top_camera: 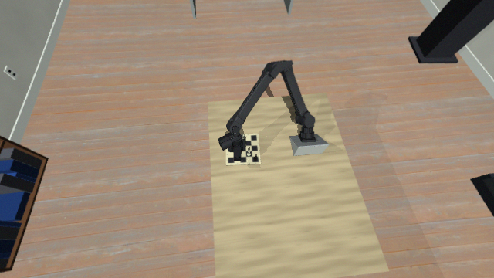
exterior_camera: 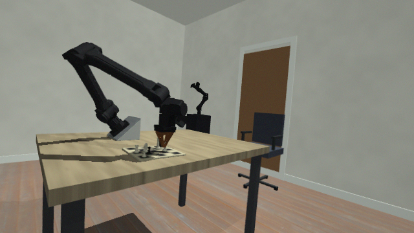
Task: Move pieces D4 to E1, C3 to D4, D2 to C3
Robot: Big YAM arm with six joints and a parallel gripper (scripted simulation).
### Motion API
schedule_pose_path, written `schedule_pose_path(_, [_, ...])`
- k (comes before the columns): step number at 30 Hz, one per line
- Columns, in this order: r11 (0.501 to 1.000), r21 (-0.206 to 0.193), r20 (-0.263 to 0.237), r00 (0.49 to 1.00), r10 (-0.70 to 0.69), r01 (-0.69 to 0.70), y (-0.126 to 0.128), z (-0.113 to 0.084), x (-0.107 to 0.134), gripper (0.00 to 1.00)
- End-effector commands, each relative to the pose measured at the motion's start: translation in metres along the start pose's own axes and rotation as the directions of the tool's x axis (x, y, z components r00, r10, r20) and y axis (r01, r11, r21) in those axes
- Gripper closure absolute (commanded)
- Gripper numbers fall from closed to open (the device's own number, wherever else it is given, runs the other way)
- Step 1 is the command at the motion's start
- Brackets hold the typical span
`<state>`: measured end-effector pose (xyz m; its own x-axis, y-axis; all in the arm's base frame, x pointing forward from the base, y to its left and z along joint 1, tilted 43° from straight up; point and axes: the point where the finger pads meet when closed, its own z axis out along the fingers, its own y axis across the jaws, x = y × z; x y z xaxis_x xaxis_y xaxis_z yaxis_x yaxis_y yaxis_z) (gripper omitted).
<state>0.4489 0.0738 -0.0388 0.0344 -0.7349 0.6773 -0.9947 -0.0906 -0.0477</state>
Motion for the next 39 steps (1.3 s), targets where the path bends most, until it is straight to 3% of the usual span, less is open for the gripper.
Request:
schedule_pose_path(1, [1.0, -0.012, -0.003, 1.0, -0.006, 0.006, 0.0002, 0.0103, -0.0001, 1.0])
schedule_pose_path(39, [1.0, -0.009, -0.002, 1.0, -0.004, 0.004, -0.0012, 0.0092, -0.0002, 1.0])
